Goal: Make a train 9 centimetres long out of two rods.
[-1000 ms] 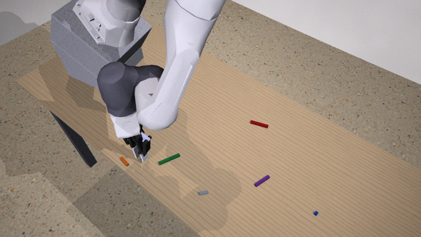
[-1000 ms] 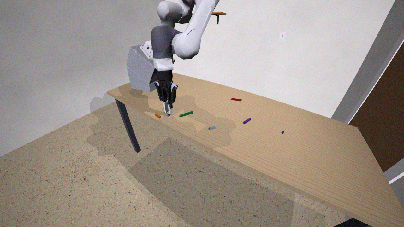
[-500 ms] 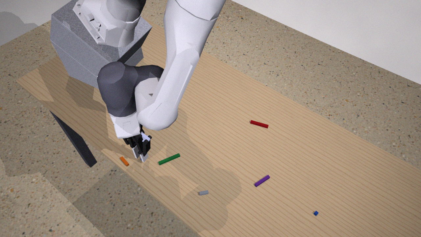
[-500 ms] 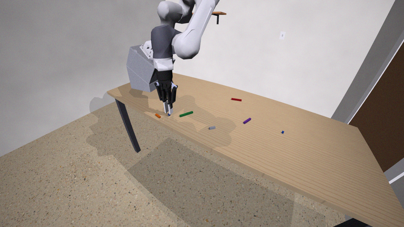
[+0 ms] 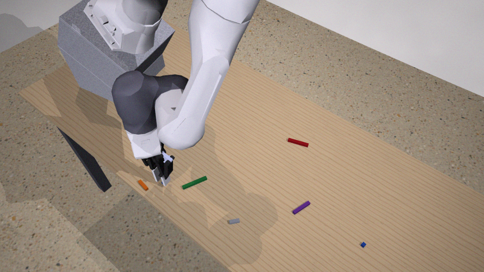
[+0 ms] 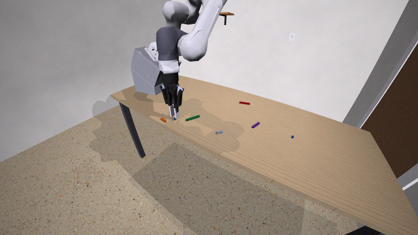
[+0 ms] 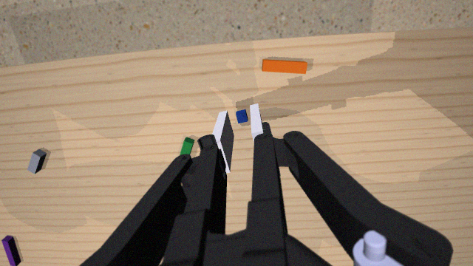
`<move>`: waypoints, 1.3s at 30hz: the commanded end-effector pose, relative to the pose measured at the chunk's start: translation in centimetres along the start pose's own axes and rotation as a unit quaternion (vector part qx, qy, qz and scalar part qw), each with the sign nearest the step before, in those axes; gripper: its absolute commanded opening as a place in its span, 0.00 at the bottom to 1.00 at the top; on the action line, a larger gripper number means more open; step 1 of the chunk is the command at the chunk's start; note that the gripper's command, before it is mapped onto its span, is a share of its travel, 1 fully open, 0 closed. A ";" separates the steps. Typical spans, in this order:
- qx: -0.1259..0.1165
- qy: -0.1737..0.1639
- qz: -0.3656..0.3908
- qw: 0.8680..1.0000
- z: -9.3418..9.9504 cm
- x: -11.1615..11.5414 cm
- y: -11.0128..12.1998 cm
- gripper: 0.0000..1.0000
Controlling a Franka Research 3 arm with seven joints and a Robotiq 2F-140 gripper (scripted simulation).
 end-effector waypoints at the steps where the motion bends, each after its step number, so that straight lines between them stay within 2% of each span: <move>1: -0.001 0.000 0.002 1.000 0.0 0.1 -0.2 0.23; 23: -0.001 0.000 0.002 1.000 -1.4 0.1 -0.2 0.23; 39: -0.001 0.000 0.002 1.000 -1.7 0.1 -0.2 0.23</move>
Point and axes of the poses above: the point where the finger pads meet when closed, its own z axis back along the fingers, its own y axis across the jaws, x = y × z, the point moved 9 cm from there along z, back along the fingers, and after that the axes turned 15 degrees about -z, right-handed, at the moved point
